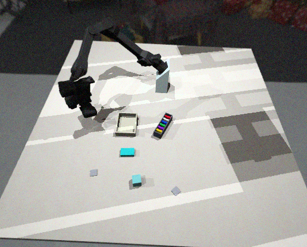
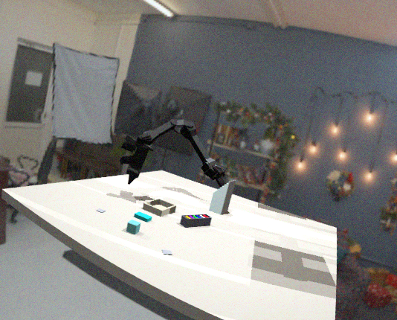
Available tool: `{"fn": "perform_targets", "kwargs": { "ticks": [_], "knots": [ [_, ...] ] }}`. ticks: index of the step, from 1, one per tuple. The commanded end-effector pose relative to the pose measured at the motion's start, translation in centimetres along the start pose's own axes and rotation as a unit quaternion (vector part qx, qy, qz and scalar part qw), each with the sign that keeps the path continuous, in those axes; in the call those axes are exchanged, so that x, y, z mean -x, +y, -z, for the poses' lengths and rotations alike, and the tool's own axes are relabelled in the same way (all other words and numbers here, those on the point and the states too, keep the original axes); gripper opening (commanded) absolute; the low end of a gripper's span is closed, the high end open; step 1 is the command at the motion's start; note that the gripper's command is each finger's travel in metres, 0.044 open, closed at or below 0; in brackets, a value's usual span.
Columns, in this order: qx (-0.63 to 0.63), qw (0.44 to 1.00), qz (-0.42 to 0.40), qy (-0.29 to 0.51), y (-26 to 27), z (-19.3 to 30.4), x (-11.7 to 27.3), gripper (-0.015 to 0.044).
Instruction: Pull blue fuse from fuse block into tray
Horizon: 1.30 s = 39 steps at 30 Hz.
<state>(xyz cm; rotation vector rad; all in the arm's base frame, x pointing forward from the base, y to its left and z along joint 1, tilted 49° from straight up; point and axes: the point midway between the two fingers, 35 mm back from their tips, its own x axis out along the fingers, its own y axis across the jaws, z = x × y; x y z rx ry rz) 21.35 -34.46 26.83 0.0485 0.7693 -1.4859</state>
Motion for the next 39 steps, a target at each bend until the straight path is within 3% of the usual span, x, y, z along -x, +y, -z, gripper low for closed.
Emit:
{"fn": "perform_targets", "kwargs": {
  "ticks": [1, 8, 14, 19, 26, 39],
  "knots": [
    [0.139, 0.989, -0.046, 0.023, 6.5, 3.3, 0.5, 0.0074],
    [0.357, 0.928, -0.095, 0.044, 14.7, 9.8, 2.4, 0.0074],
    [0.544, 0.829, -0.120, 0.051, 19.8, 16.9, 4.9, 0.0074],
    [0.688, 0.713, -0.127, 0.047, 22.3, 23.3, 7.1, 0.0074],
    [0.863, 0.492, -0.113, 0.027, 23.6, 32.3, 10.0, 0.0074],
    [0.870, 0.479, -0.111, 0.027, 23.5, 32.3, 10.0, 0.0074]
  ]
}}
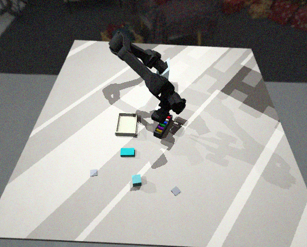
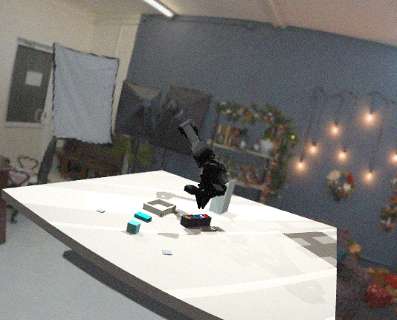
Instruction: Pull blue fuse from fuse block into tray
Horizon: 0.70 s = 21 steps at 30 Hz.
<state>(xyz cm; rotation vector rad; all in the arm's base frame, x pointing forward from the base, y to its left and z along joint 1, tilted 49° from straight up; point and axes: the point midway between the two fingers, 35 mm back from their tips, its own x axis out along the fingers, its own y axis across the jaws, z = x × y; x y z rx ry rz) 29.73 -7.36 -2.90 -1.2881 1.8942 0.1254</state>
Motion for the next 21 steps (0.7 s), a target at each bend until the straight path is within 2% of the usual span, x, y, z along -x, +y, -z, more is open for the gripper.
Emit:
{"fn": "perform_targets", "kwargs": {
  "ticks": [1, 21],
  "knots": [
    [0.011, 1.000, 0.001, 0.003, 0.2, 0.0, 0.0, 0.0074],
    [0.011, 1.000, 0.001, 0.003, 0.2, 0.0, -1.8, 0.0074]
  ]
}}
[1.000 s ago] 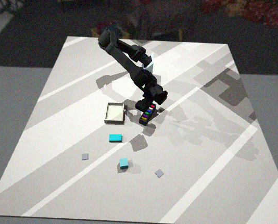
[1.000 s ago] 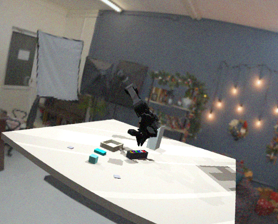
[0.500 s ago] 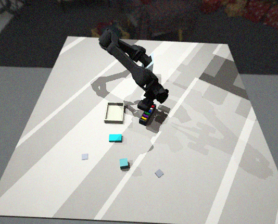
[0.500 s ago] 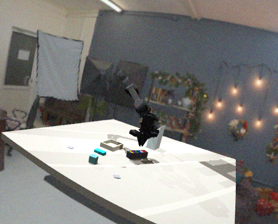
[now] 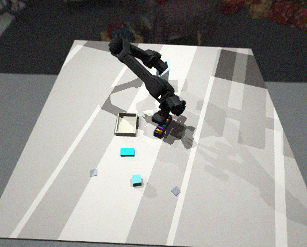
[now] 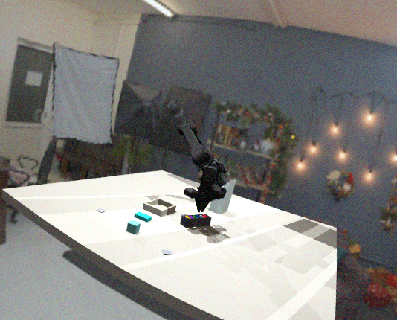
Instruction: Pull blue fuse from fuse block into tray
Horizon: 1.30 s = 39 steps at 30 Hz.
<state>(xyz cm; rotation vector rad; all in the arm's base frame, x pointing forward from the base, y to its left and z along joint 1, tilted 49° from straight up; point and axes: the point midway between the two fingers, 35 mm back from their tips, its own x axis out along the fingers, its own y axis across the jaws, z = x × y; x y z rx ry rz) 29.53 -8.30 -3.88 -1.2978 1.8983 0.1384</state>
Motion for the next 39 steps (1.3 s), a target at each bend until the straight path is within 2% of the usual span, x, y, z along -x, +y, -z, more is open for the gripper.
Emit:
{"fn": "perform_targets", "kwargs": {
  "ticks": [1, 36, 39],
  "knots": [
    [0.004, 1.000, 0.001, 0.002, 0.1, 0.1, -0.5, 0.0074],
    [0.004, 1.000, 0.002, 0.003, 0.1, 0.2, -2.7, 0.0074],
    [0.001, 1.000, 0.000, 0.002, 0.0, 0.2, -2.6, 0.0054]
  ]
}}
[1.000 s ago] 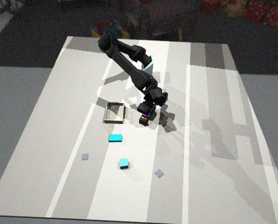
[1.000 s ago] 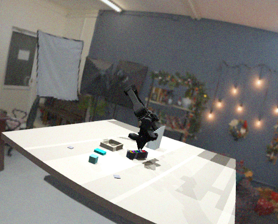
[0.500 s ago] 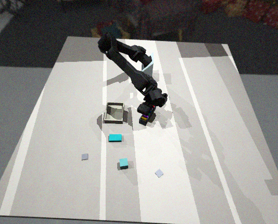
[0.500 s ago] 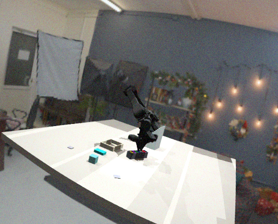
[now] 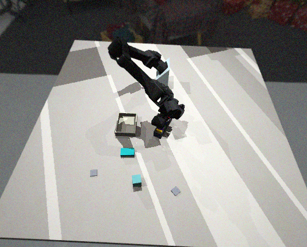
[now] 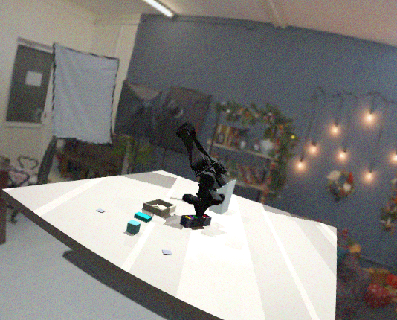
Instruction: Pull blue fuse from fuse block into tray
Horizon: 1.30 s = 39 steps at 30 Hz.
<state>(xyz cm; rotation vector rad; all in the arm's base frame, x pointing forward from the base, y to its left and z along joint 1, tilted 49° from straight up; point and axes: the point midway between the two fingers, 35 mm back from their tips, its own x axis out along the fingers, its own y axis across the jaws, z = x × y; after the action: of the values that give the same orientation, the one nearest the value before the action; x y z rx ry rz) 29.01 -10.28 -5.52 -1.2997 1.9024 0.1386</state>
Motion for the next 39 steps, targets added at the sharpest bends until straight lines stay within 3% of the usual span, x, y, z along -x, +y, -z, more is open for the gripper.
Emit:
{"fn": "perform_targets", "kwargs": {
  "ticks": [1, 8, 39],
  "knots": [
    [0.000, 1.000, 0.000, 0.000, 0.0, 0.0, 0.0, 0.0047],
    [0.000, 1.000, 0.000, 0.000, 0.0, 0.0, 0.0, 0.0001],
    [0.001, 1.000, 0.000, -0.001, 0.0, -0.1, 1.4, 0.0000]
  ]
}}
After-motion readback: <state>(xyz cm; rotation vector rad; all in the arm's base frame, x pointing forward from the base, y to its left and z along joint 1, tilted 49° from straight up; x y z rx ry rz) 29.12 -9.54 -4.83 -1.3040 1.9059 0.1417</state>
